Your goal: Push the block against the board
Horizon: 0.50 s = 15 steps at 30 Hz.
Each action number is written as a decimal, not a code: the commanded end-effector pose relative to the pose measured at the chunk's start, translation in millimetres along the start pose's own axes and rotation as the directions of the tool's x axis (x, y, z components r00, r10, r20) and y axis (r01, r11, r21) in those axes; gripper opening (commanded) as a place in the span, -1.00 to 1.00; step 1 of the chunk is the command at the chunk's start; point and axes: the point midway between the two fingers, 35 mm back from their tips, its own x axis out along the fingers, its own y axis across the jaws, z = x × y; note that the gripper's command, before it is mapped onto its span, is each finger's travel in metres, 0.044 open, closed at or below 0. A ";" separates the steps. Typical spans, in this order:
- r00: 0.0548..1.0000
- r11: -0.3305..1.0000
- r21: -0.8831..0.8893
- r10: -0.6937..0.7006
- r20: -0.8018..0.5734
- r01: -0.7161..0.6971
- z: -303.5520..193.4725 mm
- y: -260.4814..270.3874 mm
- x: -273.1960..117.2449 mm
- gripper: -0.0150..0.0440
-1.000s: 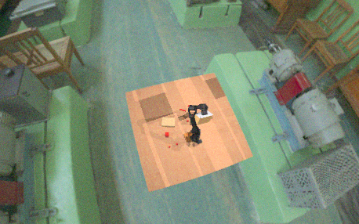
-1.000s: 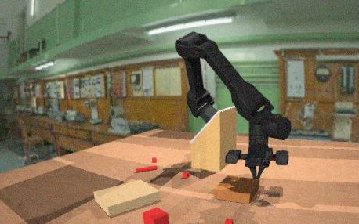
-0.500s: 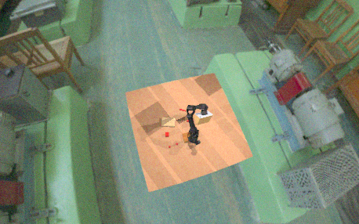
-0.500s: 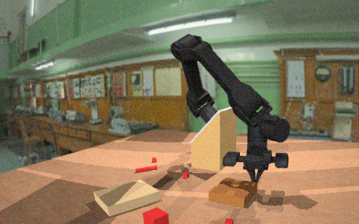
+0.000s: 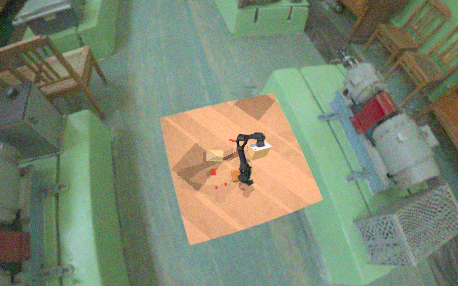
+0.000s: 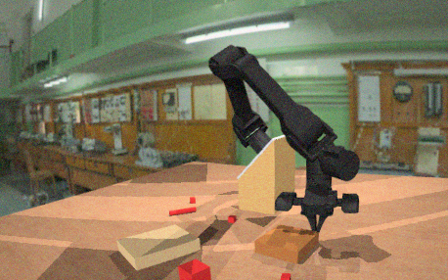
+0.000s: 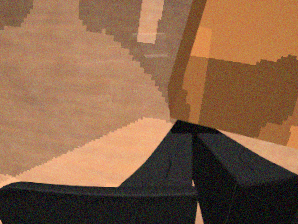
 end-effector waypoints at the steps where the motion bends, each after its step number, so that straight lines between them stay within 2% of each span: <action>1: 1.000 1.000 0.000 -0.005 0.005 0.005 -1.1 -0.3 0.4 -0.49; 15: 1.000 1.000 -0.001 -0.005 0.003 0.005 -24.2 2.0 1.0 -0.49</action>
